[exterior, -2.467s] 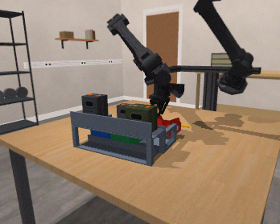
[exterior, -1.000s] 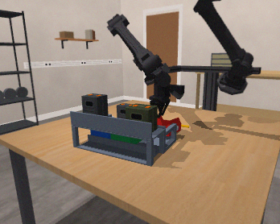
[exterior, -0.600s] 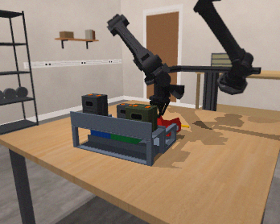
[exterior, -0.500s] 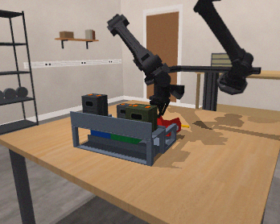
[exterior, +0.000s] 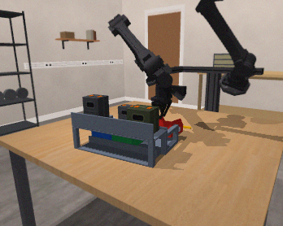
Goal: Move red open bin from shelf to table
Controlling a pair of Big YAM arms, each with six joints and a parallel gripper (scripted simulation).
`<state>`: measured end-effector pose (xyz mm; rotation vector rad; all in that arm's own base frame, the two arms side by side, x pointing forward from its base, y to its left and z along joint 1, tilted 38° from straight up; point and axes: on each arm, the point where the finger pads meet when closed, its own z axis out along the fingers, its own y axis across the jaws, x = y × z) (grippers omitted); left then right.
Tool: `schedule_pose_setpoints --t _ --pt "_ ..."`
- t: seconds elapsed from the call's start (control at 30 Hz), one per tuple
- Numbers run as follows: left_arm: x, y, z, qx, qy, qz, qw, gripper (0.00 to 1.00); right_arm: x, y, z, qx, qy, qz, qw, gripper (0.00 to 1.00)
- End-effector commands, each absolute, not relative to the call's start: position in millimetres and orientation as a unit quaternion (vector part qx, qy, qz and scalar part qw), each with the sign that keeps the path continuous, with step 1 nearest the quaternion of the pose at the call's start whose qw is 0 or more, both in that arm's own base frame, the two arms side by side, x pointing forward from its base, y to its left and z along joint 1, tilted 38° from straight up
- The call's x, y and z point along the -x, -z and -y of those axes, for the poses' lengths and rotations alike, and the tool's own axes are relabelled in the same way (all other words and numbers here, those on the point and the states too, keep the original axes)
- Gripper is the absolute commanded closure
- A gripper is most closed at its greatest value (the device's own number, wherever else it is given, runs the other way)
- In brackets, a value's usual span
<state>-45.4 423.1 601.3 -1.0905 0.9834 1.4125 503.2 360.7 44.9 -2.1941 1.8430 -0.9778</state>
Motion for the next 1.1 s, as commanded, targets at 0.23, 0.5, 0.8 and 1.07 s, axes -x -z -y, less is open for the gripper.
schedule_pose_setpoints --t 0.23,0.5,0.8,1.07 --pt "48.4 -638.8 -409.0 0.444 -0.602 -0.394 0.534 0.00 -507.2 -50.0 -365.6 0.722 0.322 -0.608 0.070 0.57" --pt "48.4 -638.8 -409.0 0.444 -0.602 -0.394 0.534 0.00 -507.4 -51.8 -366.4 0.722 0.322 -0.609 0.072 0.57" --pt "48.4 -638.8 -409.0 0.444 -0.602 -0.394 0.534 0.00 -507.7 -53.8 -367.3 0.721 0.322 -0.609 0.074 0.57" --pt "48.4 -638.8 -409.0 0.444 -0.602 -0.394 0.534 0.00 -507.8 -55.6 -368.1 0.721 0.322 -0.609 0.075 0.57"
